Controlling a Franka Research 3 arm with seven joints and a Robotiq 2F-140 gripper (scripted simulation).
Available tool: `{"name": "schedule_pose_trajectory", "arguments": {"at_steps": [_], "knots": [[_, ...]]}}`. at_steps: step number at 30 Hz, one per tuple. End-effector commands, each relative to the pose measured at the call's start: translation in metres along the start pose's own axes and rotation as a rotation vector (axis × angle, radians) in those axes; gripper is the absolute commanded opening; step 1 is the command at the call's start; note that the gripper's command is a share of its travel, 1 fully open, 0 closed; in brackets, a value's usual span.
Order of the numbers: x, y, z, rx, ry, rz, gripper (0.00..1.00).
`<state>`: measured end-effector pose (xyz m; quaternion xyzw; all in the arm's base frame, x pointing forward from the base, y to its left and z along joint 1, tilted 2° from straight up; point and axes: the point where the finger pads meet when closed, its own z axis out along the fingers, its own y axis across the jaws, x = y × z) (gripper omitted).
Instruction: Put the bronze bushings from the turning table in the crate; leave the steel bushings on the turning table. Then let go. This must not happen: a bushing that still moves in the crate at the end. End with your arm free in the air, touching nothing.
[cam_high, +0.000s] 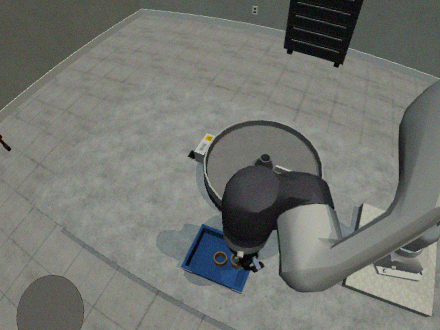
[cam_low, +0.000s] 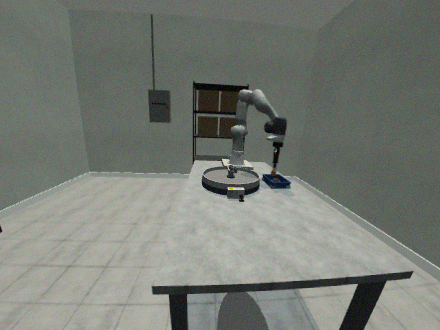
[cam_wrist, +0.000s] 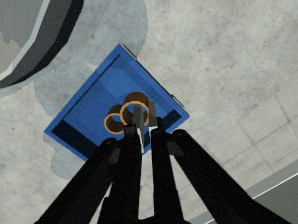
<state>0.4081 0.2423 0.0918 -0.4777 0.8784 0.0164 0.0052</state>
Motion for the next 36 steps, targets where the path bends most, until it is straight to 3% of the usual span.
{"name": "schedule_pose_trajectory", "arguments": {"at_steps": [1,21,36], "knots": [[-0.002,0.000,0.000,0.000,-0.005,-0.006,0.00],[-0.002,0.000,0.001,0.000,-0.005,-0.006,0.00],[-0.003,0.000,0.019,0.000,-0.005,-0.006,0.00]]}}
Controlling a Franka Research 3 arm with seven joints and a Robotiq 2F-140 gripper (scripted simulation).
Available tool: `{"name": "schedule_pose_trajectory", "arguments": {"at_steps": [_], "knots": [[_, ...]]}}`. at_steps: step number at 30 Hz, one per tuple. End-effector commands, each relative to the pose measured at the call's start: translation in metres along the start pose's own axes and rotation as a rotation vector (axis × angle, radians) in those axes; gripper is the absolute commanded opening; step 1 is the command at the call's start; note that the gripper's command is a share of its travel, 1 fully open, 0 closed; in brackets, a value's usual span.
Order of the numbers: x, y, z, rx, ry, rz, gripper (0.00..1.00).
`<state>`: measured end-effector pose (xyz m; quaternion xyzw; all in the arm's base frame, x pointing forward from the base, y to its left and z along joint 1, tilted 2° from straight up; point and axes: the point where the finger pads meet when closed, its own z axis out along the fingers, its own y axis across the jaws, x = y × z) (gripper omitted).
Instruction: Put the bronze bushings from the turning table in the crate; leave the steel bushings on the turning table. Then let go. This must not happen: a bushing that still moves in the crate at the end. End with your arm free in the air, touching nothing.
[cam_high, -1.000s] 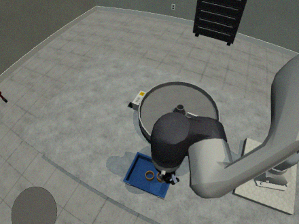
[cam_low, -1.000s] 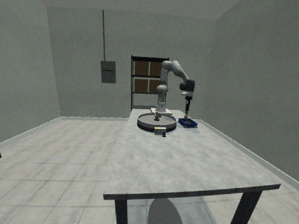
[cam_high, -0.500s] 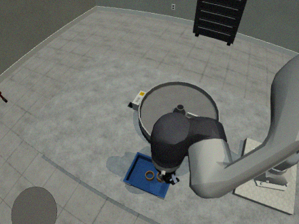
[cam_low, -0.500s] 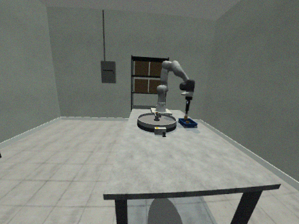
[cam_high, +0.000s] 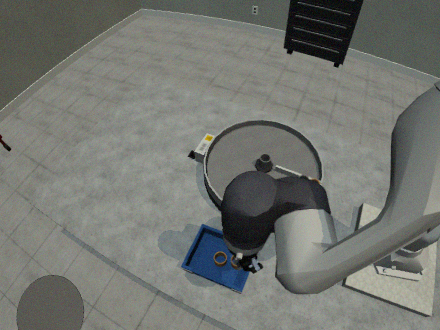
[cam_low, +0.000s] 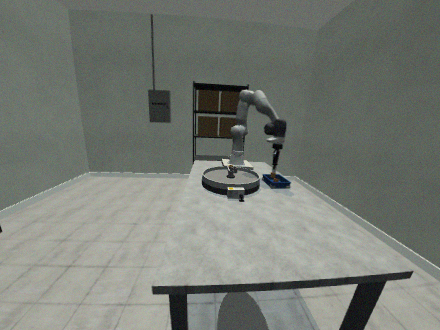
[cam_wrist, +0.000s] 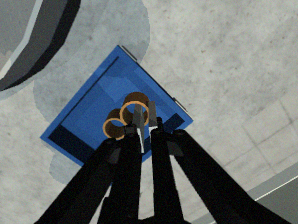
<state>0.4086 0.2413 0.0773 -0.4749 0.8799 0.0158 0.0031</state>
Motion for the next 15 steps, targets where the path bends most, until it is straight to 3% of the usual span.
{"name": "schedule_pose_trajectory", "arguments": {"at_steps": [1,15], "knots": [[-0.004,0.001,0.006,0.001,-0.009,-0.012,0.00],[-0.004,0.000,0.024,0.001,-0.009,-0.012,0.00]]}}
